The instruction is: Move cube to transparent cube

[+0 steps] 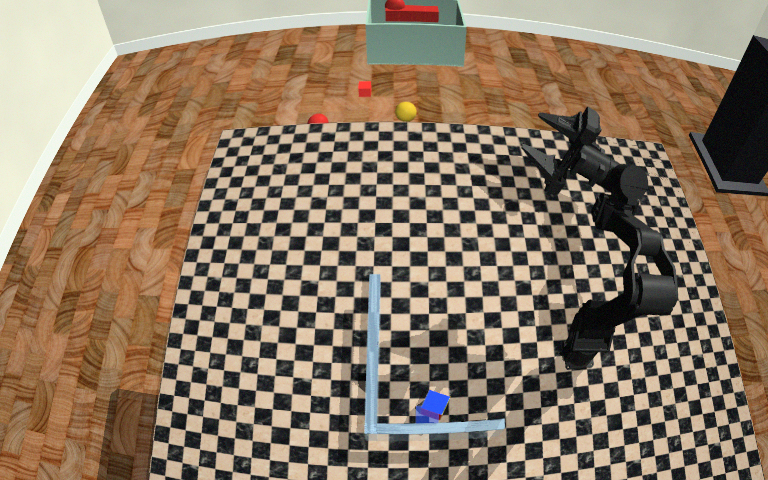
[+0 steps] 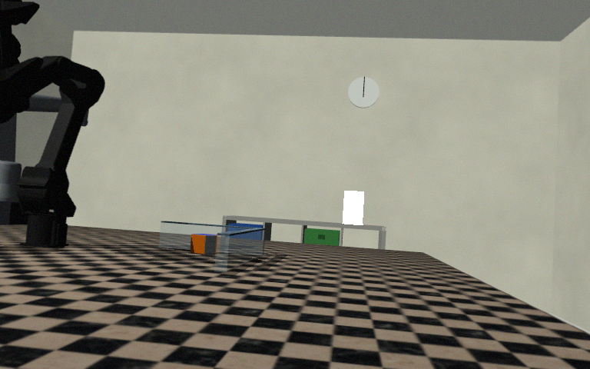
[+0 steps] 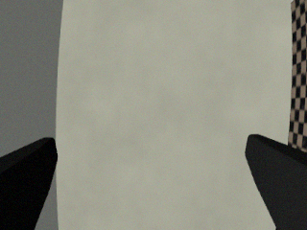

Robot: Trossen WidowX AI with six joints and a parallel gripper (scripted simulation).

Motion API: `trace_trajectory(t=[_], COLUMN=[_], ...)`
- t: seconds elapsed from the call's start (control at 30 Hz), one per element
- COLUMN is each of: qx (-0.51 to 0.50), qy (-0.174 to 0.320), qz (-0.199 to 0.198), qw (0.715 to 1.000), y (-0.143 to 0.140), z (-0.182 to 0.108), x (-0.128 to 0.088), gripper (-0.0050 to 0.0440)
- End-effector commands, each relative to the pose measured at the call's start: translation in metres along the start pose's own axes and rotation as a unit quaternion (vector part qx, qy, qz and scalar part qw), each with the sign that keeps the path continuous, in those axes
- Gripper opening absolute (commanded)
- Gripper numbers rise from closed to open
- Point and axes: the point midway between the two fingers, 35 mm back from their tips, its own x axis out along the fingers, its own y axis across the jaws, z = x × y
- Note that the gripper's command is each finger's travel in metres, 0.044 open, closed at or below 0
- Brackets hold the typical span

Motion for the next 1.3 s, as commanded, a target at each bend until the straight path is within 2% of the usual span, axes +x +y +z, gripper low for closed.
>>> trace_trajectory(t=[0.0, 0.53, 0.6, 0.7, 0.77, 1.03, 1.1, 1.27], qx=[-0.009, -0.009, -0.011, -0.024, -0.047, -0.096, -0.096, -0.144], qy=[0.002, 0.002, 0.004, 0.015, 0.026, 0.048, 0.048, 0.076], qz=[0.002, 0.002, 0.004, 0.009, 0.012, -0.015, -0.015, -0.059], qw=[1.0, 1.0, 1.0, 1.0, 0.998, 0.994, 0.994, 0.985], y=[0.005, 0.005, 0.005, 0.001, -0.003, -0.03, -0.03, -0.061], z=[-0.002, -0.002, -0.001, 0.002, 0.001, -0.012, -0.012, -0.037], x=[0.001, 0.001, 0.005, 0.026, 0.05, 0.108, 0.108, 0.149], gripper=[0.04, 0.04, 0.0352, 0.028, 0.028, 0.028, 0.028, 0.028])
